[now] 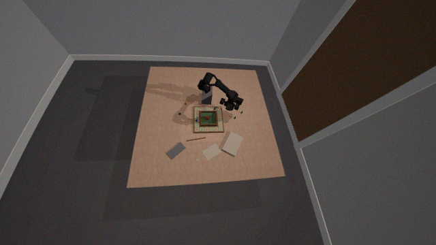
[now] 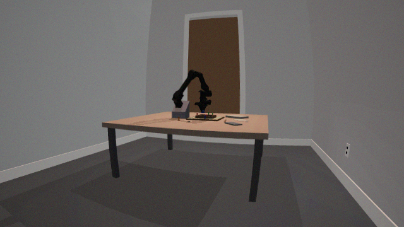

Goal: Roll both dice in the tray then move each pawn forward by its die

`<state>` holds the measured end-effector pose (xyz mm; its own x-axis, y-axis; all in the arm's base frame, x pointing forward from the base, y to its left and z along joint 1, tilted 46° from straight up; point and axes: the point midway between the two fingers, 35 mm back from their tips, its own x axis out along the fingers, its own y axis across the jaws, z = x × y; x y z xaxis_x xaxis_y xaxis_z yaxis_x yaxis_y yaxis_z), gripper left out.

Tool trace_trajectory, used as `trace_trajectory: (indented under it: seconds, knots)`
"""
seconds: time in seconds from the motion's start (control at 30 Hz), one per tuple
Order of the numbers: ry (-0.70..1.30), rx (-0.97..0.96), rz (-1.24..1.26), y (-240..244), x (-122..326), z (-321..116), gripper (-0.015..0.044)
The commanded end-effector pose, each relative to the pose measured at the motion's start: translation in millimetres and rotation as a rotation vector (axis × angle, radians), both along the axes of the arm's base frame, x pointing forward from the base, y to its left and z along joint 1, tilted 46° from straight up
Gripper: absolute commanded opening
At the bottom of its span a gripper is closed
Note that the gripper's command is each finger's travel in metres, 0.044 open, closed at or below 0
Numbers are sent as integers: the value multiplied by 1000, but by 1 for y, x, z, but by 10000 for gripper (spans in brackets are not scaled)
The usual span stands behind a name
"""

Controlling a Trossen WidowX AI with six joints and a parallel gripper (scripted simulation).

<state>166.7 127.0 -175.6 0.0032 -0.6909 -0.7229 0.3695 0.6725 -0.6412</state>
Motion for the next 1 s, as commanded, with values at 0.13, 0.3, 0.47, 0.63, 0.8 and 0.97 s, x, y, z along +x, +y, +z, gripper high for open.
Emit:
trace_trajectory:
  seconds: [0.13,0.3,0.47,0.63,0.8,0.97]
  knots:
    - [-5,-3,9,46,3,47,0]
    - [-3,-12,12,57,1,64,0]
    - [10,-11,25,56,3,65,0]
    - [102,-5,122,51,14,69,0]
    - [196,1,222,45,26,74,0]
    - [289,4,323,39,37,79,0]
